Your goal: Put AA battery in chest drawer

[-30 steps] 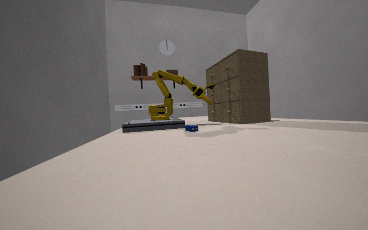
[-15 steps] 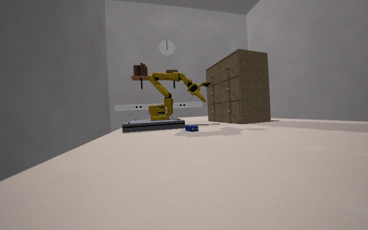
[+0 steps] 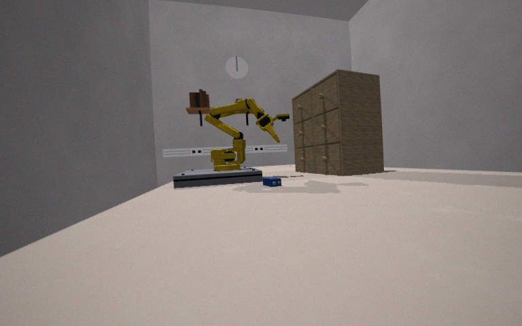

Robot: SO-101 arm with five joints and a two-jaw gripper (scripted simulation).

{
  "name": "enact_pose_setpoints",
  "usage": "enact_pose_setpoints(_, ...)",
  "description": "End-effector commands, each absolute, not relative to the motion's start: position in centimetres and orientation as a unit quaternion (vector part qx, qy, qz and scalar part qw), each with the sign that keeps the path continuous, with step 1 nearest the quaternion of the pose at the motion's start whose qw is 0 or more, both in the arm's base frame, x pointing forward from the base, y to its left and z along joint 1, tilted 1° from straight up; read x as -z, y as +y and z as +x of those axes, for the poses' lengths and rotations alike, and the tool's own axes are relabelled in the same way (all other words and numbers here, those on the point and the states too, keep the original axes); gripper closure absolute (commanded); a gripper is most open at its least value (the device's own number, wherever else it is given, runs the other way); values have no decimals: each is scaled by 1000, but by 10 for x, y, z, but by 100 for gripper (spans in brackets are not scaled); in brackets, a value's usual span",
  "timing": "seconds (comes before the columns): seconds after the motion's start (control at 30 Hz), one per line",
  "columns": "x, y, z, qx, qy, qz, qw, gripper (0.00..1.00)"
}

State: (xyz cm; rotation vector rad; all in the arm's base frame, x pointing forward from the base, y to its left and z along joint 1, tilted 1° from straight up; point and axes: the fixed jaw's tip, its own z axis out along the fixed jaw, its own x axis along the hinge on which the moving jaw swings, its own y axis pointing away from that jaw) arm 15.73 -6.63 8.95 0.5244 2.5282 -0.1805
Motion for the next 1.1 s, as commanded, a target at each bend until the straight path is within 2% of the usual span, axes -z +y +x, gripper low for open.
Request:
enact_pose_setpoints(0.0,-96,-63,146,67,941,196,266,79)
enact_pose_setpoints(0.1,-97,-58,137,65,945,196,255,79)
enact_pose_setpoints(1.0,-97,-58,137,65,945,196,255,79)
enact_pose_setpoints(1.07,-94,-52,137,52,957,179,223,77)
